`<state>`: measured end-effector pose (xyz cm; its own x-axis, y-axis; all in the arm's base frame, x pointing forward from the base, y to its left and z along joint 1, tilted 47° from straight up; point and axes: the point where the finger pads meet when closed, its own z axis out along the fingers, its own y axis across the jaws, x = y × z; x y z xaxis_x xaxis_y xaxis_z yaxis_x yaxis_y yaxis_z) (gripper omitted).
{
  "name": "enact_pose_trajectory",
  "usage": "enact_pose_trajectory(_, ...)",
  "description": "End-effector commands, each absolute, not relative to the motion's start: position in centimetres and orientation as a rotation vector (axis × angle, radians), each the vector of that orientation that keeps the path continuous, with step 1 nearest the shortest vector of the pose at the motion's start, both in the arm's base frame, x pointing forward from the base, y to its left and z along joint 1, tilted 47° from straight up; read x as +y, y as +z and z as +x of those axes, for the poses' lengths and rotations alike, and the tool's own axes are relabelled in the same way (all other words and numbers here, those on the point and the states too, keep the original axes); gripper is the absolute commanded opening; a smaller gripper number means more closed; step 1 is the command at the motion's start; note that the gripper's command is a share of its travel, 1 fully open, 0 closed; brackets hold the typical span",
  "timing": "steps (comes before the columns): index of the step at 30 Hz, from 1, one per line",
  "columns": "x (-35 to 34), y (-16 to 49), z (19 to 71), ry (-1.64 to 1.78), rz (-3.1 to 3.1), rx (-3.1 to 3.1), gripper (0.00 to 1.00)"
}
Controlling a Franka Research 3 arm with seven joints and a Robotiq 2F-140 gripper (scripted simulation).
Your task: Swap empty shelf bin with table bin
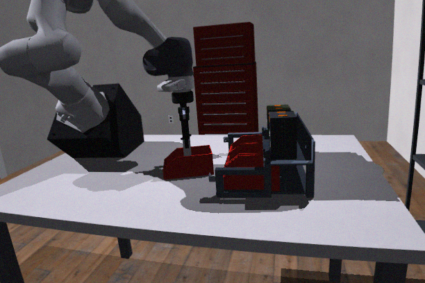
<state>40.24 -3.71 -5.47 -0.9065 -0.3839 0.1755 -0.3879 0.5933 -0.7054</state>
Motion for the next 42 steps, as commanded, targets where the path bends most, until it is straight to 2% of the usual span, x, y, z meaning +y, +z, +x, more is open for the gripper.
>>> enact_pose_trajectory(1,-3.68,-5.57,40.52,1.243,0.697,-2.799,0.15)
enact_pose_trajectory(16,-3.69,-5.58,40.53,1.243,0.697,-2.799,0.15)
enact_pose_trajectory(17,-3.69,-5.58,40.53,1.243,0.697,-2.799,0.00)
enact_pose_trajectory(42,-3.69,-5.58,40.53,1.243,0.697,-2.799,0.00)
